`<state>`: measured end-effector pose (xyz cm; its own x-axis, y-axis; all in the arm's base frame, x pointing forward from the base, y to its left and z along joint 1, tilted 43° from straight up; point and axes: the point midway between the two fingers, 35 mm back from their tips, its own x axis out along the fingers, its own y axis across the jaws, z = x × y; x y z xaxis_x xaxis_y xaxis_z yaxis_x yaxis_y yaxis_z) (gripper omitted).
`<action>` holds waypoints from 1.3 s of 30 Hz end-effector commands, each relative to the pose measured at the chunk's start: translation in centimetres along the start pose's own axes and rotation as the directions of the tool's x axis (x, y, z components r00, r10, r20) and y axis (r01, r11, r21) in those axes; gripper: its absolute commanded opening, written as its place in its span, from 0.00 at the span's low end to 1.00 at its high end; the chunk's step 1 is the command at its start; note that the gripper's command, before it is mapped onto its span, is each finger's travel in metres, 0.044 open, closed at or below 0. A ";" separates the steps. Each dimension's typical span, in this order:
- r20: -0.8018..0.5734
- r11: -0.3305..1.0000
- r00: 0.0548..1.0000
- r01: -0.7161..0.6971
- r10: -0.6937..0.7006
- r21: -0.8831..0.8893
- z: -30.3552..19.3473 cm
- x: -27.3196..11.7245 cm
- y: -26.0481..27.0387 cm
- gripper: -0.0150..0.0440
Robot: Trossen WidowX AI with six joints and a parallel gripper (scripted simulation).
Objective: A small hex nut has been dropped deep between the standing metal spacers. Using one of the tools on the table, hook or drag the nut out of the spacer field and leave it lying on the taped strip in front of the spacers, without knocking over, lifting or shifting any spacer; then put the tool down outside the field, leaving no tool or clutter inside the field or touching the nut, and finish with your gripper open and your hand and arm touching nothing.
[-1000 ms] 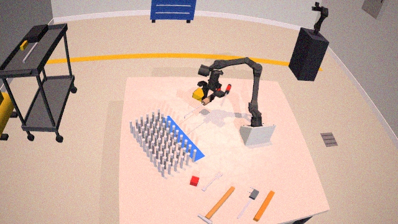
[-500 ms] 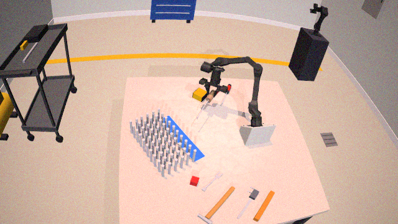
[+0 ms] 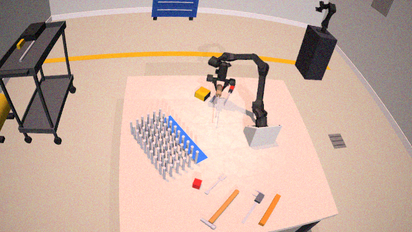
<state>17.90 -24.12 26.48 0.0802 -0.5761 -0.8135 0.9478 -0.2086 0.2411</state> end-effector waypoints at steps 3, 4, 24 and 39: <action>0.019 0.993 1.000 0.012 -0.010 -0.114 2.1 -0.5 -1.3 0.25; 0.024 0.991 1.000 0.017 -0.013 -0.135 2.5 -0.6 -1.5 0.25; 0.113 0.836 0.989 0.144 -0.099 -0.529 9.0 -2.8 -7.5 0.25; 0.184 0.600 0.966 0.256 -0.180 -0.758 12.6 -5.5 -12.6 0.25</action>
<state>2.54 -28.54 33.98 -0.1381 -0.6593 -0.7391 0.8532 0.2997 -0.4268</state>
